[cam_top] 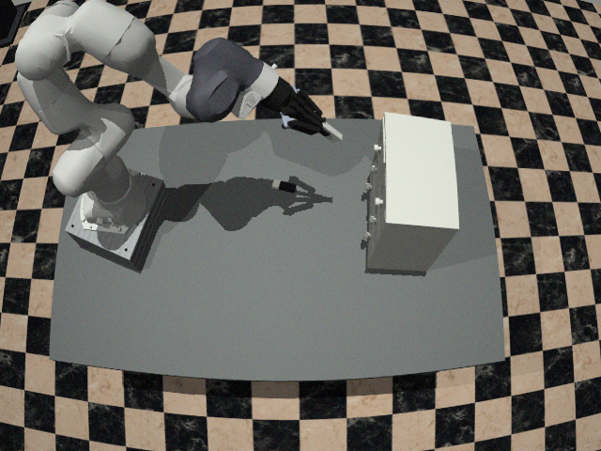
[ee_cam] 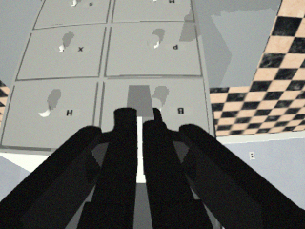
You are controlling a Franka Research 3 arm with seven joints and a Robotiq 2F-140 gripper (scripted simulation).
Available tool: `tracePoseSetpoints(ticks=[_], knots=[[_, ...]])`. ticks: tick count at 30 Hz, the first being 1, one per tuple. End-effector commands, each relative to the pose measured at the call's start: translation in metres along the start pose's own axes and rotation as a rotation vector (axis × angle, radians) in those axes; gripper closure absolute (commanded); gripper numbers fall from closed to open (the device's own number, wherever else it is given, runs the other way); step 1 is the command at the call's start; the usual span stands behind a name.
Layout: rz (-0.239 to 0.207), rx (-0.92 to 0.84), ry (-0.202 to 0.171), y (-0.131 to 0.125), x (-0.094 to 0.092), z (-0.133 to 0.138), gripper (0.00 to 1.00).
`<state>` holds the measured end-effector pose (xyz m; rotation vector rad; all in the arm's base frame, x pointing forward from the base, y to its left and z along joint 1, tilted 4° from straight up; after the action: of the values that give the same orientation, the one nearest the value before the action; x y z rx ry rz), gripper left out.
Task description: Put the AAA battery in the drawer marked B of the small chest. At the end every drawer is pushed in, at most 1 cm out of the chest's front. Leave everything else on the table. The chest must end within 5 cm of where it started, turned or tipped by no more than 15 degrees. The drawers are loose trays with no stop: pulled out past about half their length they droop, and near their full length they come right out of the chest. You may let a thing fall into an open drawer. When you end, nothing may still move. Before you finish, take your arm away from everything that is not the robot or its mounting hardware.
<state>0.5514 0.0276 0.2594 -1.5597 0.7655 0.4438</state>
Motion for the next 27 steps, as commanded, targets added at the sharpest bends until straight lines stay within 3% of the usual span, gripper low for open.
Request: tracePoseSetpoints(ticks=[1,7,8,24,25,27], knots=[[0.012,-0.010,0.010,0.002,0.001,-0.003,1.00],[0.012,-0.010,0.010,0.002,0.001,-0.003,1.00],[0.032,-0.006,0.024,-0.003,-0.001,-0.007,1.00],[0.032,-0.006,0.024,-0.003,-0.001,-0.007,1.00],[0.056,-0.002,0.037,-0.008,-0.004,-0.011,1.00],[0.056,-0.002,0.037,-0.008,-0.004,-0.011,1.00]])
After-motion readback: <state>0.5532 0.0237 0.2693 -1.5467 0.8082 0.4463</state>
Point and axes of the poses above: the point where the finger pads meet when closed, its own x axis out along the fingers, its own z axis across the jaws, y = z × x, the point moved 1 cm from there along -x, back along the fingers, and after that the axes turned 8 degrees about -x, right-handed, at the moved point
